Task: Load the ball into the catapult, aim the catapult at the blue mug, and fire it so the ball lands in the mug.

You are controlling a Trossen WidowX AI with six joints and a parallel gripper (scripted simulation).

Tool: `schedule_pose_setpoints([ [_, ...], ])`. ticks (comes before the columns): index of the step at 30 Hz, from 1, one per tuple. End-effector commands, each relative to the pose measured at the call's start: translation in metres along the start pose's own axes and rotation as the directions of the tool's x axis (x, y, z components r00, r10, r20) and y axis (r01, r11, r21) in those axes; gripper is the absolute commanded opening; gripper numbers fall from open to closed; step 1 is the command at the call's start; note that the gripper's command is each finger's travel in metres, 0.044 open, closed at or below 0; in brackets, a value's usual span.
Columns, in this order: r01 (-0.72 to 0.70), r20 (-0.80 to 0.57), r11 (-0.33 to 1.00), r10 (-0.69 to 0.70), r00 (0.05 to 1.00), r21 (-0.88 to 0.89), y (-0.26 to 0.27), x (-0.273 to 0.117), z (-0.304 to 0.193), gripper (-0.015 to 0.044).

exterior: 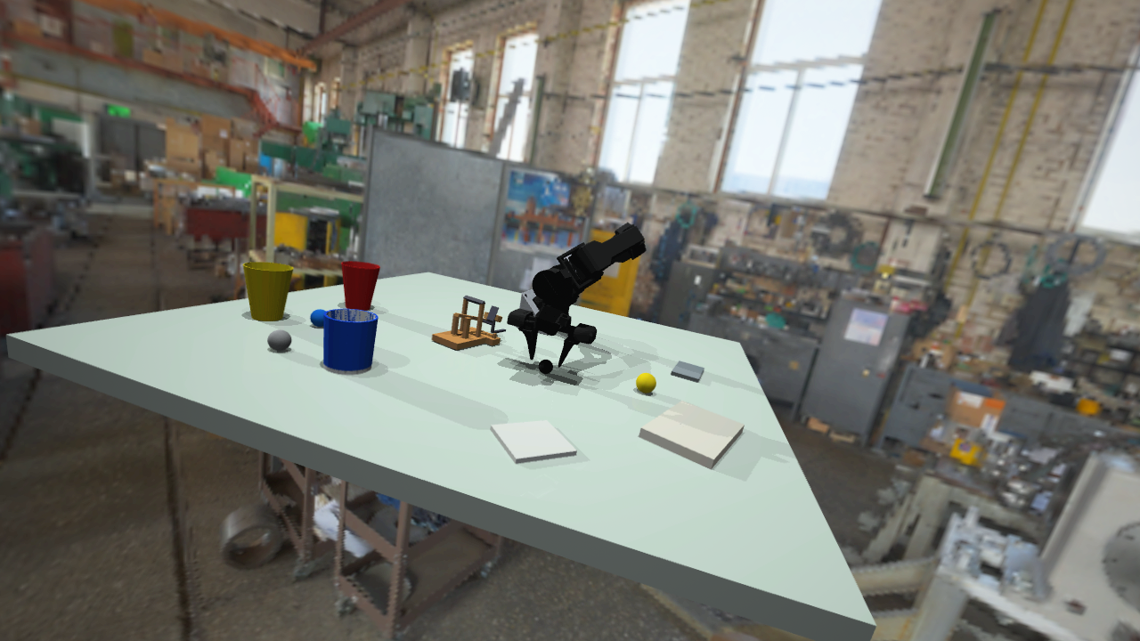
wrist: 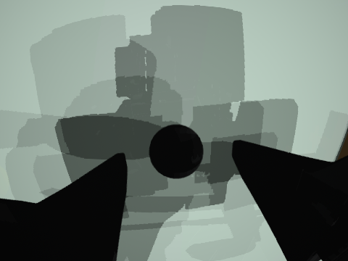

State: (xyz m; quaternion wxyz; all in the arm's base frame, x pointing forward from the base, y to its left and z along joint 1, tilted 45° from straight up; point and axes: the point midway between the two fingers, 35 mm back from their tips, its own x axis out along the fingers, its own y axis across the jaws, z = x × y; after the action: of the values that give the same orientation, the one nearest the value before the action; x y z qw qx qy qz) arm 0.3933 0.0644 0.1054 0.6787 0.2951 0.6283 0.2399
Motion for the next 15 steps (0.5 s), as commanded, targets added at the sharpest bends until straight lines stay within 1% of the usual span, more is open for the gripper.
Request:
schedule_pose_setpoints([
  [1,-0.007,-0.005,1.000,0.007,1.000,0.006,0.0010,0.0083,-0.0014,0.0300],
  [7,-0.008,-0.005,1.000,0.008,1.000,0.007,0.0013,0.0155,-0.0018,0.0300],
  [13,-0.008,-0.005,1.000,0.008,1.000,0.007,0.0013,0.0155,-0.0018,0.0142],
  [15,-0.008,-0.005,1.000,0.008,1.000,0.007,0.0013,0.0155,-0.0018,0.0129],
])
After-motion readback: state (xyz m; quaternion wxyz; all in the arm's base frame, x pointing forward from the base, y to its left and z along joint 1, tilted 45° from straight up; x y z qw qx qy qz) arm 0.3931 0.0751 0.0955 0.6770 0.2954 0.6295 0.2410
